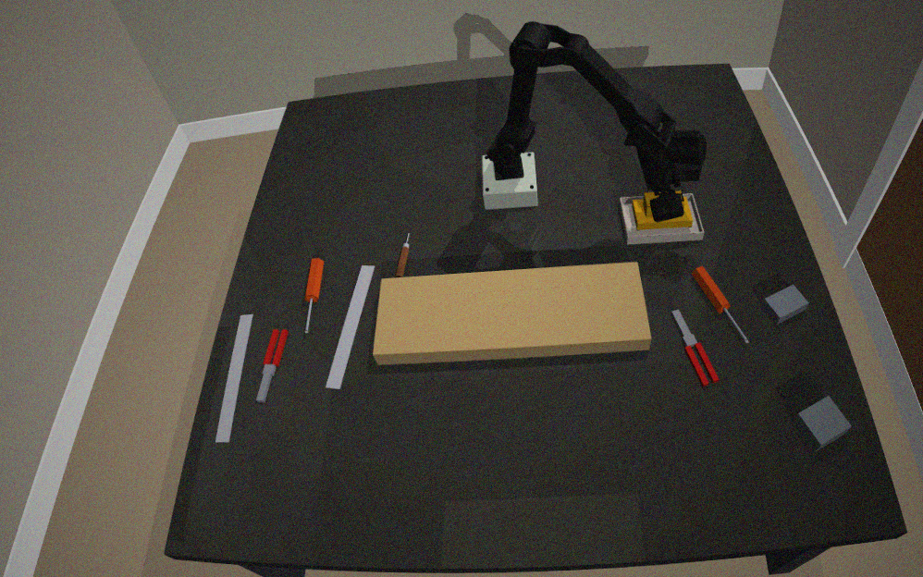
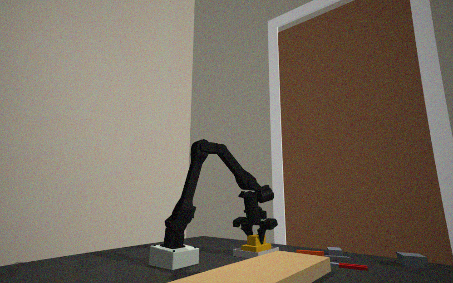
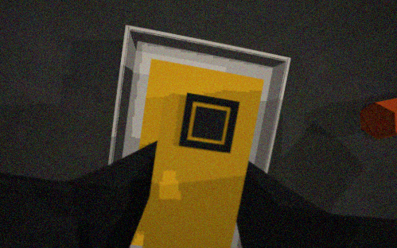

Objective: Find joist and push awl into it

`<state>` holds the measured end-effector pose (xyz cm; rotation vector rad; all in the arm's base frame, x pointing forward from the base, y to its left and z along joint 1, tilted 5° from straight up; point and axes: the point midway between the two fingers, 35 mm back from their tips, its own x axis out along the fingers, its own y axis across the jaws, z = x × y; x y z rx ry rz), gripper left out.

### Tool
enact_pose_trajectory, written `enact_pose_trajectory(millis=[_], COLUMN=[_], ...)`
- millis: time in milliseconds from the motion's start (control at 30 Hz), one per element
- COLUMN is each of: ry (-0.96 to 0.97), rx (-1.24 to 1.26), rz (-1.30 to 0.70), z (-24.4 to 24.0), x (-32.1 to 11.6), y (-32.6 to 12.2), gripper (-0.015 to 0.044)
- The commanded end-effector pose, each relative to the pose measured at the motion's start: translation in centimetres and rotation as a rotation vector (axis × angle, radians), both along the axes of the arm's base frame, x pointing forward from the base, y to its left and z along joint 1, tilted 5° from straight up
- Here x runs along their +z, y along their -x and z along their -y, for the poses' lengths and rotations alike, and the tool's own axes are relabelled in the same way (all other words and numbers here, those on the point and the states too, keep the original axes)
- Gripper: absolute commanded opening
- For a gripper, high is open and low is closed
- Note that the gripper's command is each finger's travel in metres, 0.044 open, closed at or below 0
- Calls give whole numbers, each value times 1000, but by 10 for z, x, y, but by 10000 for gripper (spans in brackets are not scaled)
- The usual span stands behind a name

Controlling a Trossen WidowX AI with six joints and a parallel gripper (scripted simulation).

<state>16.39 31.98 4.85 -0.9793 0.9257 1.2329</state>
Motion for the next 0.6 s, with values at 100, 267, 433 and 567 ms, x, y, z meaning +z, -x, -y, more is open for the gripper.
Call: enact_pose_trajectory(millis=[100, 267, 433, 567], ry=[0, 4, 4, 4], rx=[4, 0, 0, 0], rz=[1, -2, -2, -2], z=[0, 1, 1, 1], x=[-11, -12, -12, -12], y=[-1, 0, 0, 0], gripper=[0, 26, 157, 262])
